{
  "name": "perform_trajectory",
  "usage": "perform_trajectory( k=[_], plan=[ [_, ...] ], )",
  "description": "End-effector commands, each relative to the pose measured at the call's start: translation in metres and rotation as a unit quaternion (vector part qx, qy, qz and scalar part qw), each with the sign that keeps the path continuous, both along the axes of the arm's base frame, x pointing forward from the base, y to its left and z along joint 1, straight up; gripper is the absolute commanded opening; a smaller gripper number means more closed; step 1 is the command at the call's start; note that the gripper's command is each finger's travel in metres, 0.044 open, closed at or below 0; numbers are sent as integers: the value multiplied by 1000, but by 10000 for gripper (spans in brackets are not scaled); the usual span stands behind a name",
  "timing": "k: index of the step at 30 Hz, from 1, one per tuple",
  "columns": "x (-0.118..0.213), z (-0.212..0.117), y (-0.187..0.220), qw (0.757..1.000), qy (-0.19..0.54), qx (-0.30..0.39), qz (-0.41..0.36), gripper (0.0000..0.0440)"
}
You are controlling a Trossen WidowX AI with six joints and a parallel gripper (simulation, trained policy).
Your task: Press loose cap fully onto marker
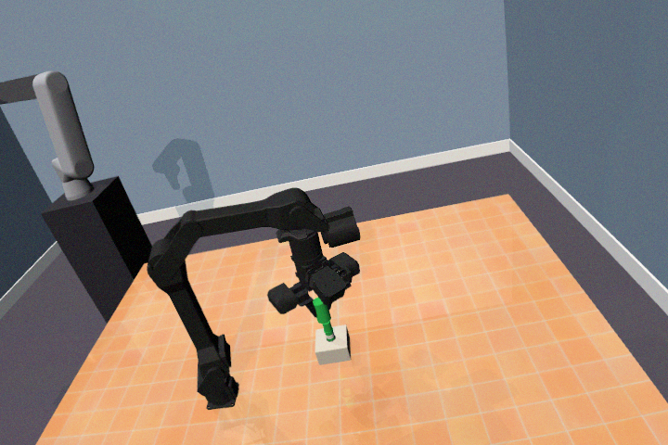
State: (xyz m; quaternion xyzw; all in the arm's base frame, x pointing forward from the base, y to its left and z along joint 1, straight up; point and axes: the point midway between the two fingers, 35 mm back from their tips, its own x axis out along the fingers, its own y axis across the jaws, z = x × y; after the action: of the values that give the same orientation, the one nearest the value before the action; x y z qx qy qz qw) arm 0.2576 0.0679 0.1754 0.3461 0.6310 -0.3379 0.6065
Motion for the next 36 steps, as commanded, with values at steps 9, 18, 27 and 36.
perform_trajectory(
  k=[9,18,27,36],
  plan=[
    [-3,-3,20,1000,16,-5,0,0],
    [-3,-14,22,1000,25,-13,-7,0],
    [-3,-28,21,999,34,-16,-14,0],
    [-2,-45,22,999,45,-13,-12,0]
  ],
)
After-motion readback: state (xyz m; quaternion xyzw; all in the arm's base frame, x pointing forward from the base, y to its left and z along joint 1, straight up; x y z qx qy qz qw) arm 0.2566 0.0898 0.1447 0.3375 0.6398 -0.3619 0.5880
